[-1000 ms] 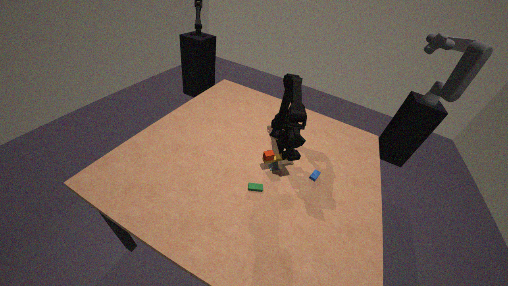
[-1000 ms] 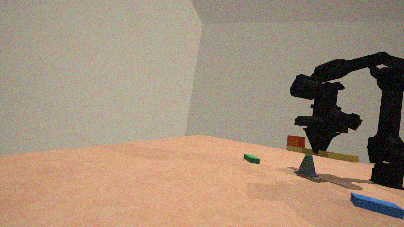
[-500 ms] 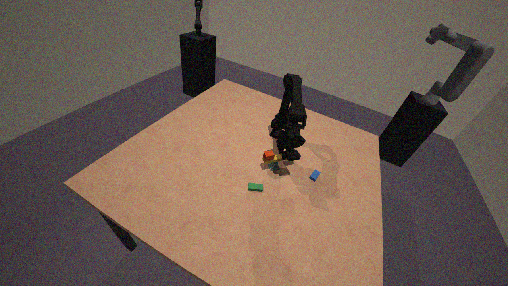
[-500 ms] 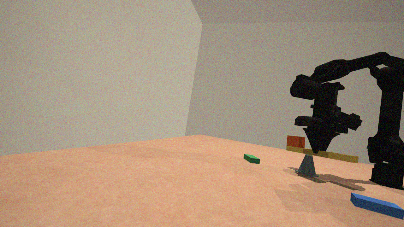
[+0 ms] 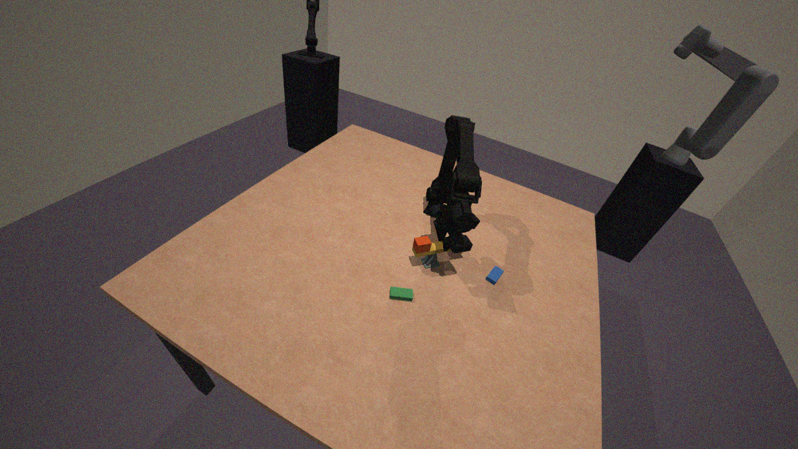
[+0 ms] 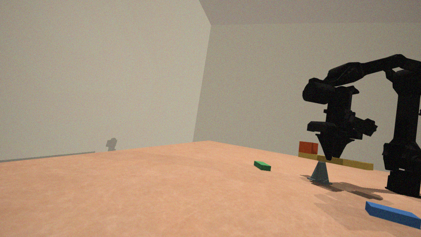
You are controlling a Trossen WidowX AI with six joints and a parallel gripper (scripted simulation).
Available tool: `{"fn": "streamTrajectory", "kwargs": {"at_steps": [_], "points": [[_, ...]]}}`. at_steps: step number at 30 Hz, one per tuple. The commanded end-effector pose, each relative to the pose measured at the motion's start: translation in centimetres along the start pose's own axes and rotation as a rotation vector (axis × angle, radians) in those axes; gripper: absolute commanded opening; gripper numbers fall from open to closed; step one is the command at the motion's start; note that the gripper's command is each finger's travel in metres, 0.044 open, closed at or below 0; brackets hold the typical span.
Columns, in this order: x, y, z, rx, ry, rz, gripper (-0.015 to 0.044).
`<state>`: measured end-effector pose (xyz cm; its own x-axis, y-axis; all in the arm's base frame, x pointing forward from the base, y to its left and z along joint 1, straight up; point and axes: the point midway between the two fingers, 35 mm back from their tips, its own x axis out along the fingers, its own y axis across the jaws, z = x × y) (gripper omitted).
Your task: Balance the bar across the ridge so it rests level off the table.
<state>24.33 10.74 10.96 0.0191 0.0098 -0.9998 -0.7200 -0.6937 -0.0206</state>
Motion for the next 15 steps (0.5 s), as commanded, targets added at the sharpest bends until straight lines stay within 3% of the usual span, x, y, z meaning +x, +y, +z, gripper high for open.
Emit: {"fn": "streamTrajectory", "kwargs": {"at_steps": [1, 15], "points": [[0.14, 0.01, -0.02, 0.000, 0.001, 0.001, 0.0000], [0.26, 0.02, 0.00, 0.000, 0.001, 0.001, 0.0000]]}}
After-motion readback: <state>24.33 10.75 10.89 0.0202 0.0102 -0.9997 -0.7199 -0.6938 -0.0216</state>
